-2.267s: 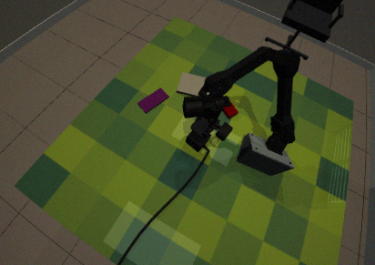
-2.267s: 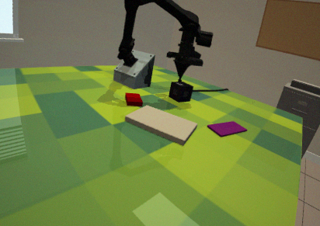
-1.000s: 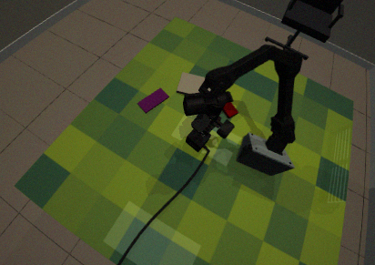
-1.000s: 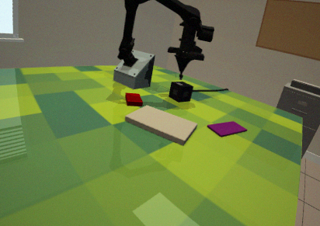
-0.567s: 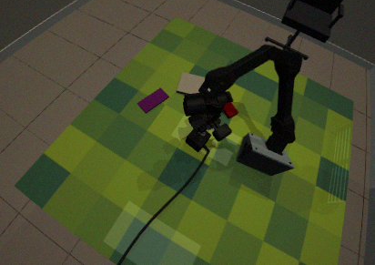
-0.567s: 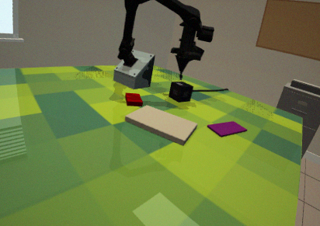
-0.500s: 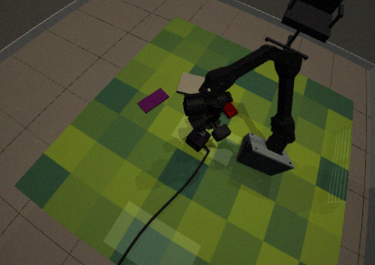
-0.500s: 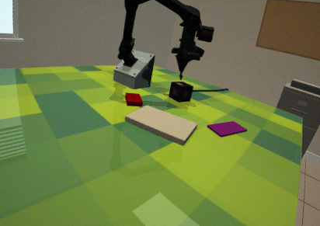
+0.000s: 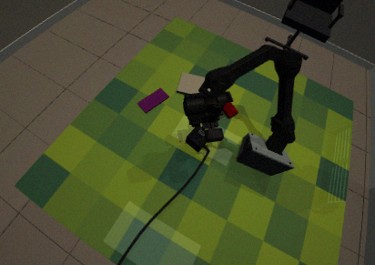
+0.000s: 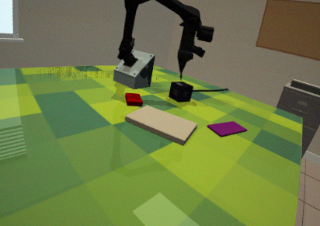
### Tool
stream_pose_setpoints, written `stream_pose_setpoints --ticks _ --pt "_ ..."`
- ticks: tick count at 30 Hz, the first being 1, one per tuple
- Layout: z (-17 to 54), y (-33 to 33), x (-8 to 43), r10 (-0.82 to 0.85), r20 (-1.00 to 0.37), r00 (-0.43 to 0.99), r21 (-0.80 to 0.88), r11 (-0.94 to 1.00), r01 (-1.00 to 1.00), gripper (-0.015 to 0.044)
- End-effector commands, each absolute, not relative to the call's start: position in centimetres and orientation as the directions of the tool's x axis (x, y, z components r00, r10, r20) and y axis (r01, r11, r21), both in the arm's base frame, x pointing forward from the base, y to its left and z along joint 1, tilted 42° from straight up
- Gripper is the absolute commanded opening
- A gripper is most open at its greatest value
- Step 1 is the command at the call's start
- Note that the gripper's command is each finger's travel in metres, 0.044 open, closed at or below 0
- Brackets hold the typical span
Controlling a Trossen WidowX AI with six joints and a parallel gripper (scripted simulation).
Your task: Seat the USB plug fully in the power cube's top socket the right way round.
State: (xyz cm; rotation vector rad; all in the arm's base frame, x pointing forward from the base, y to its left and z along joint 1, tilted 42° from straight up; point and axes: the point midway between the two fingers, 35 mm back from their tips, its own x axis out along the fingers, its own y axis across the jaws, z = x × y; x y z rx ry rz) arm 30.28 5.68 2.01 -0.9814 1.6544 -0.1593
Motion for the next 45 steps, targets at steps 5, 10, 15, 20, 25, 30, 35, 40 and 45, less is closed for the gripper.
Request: stream_pose_setpoints --ticks 5,10,15,20,25,30,35,40,45 --pt "1.99 5.69 30.27 -0.666 -0.746 -0.002 -0.631 0.707 -0.320 0.0000" --pt "1.99 5.69 30.27 -0.666 -0.746 -0.002 -0.653 0.732 -0.194 0.0000" --pt "1.99 5.69 30.27 -0.666 -0.746 -0.002 -0.665 0.744 -0.064 0.0000" --pt "1.99 5.68 30.27 -0.666 -0.746 -0.002 -0.665 0.744 0.067 0.0000" --pt "1.99 5.68 30.27 -0.666 -0.746 -0.002 -0.654 0.731 0.196 0.0000" --pt "1.99 5.68 30.27 -0.666 -0.746 -0.002 -0.631 0.705 0.323 0.0000" --pt "1.99 5.68 30.27 -0.666 -0.746 -0.002 -0.598 0.668 0.443 0.0000" --pt "1.99 5.68 30.27 -0.666 -0.746 -0.002 -0.555 0.619 0.557 0.0000" --pt "1.99 5.68 30.27 -0.666 -0.746 -0.002 -0.502 0.559 0.660 0.0000"
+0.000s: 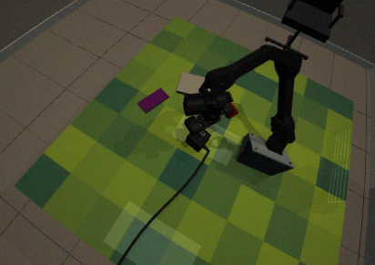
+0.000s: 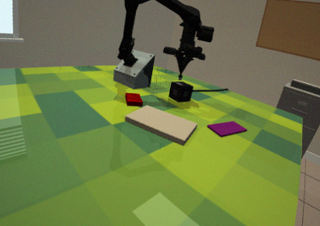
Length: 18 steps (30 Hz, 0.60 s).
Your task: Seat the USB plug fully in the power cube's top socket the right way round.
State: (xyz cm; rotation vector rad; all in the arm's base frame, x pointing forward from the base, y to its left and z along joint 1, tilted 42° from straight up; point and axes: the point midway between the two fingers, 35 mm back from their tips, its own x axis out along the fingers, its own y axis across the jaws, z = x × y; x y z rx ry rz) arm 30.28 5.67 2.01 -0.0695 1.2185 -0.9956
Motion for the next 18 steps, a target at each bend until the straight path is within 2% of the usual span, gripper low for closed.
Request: stream_pose_setpoints --ticks 1,18 --pt "1.99 5.68 30.27 -0.666 -0.746 -0.002 -0.490 0.546 0.680 0.0000" --pt "1.98 5.68 30.27 -0.666 -0.746 -0.002 -0.248 0.274 0.929 0.0000"
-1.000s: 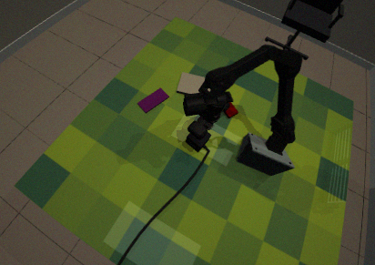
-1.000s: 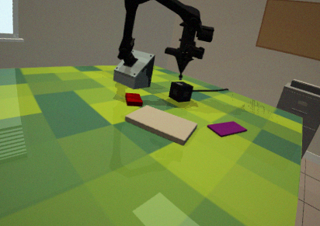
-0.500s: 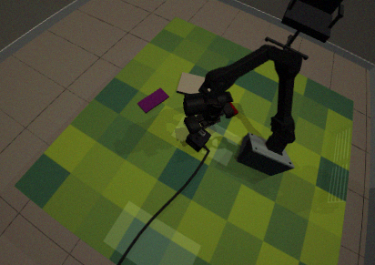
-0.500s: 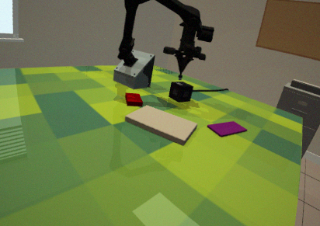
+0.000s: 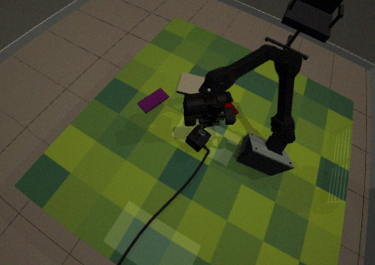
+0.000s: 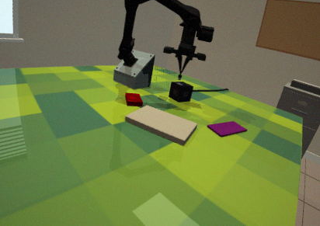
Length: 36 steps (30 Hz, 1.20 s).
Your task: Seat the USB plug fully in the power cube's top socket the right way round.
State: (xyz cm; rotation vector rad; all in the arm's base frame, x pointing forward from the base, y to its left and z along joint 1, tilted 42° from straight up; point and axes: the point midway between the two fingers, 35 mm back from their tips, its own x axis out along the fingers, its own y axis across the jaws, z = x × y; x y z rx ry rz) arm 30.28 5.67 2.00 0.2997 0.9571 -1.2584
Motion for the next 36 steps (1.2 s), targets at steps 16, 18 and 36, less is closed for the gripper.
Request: stream_pose_setpoints --ticks 16,18,36 --pt "1.98 5.68 30.27 -0.666 -0.746 -0.003 0.025 -0.032 0.999 0.0000" --pt "1.98 5.68 30.27 -0.666 -0.746 -0.003 0.060 -0.071 0.996 0.0000" --pt "1.98 5.68 30.27 -0.666 -0.746 -0.003 0.205 -0.233 0.951 0.0000"
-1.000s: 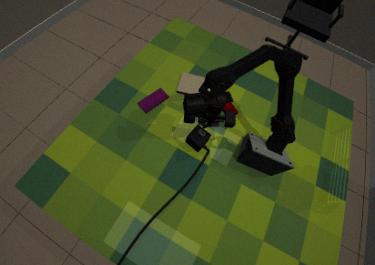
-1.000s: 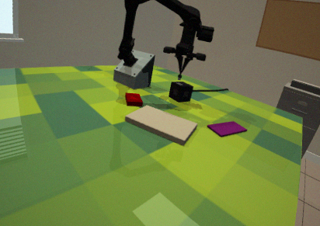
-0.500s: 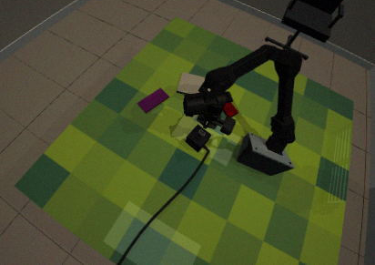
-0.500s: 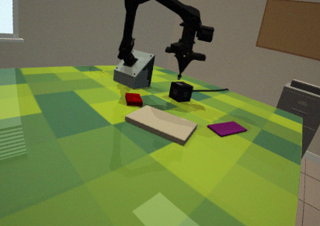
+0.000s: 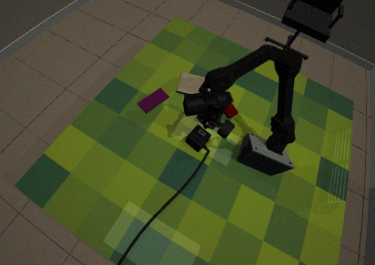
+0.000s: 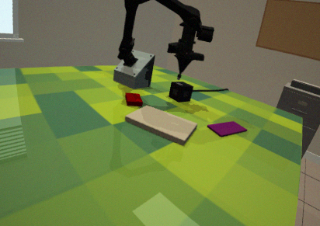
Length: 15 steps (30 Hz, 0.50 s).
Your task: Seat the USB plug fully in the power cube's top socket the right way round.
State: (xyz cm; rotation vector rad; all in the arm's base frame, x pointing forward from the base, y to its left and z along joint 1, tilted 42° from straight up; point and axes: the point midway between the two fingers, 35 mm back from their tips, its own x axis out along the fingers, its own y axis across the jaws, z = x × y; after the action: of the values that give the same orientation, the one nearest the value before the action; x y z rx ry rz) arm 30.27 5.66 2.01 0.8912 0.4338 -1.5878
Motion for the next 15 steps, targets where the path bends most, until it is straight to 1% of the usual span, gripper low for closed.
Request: stream_pose_setpoints --ticks 1,15 --pt "1.98 5.68 30.27 -0.666 -0.746 -0.003 0.205 -0.233 0.951 0.0000" --pt "1.87 5.64 30.29 -0.660 -0.751 0.001 0.202 -0.229 0.952 0.0000"
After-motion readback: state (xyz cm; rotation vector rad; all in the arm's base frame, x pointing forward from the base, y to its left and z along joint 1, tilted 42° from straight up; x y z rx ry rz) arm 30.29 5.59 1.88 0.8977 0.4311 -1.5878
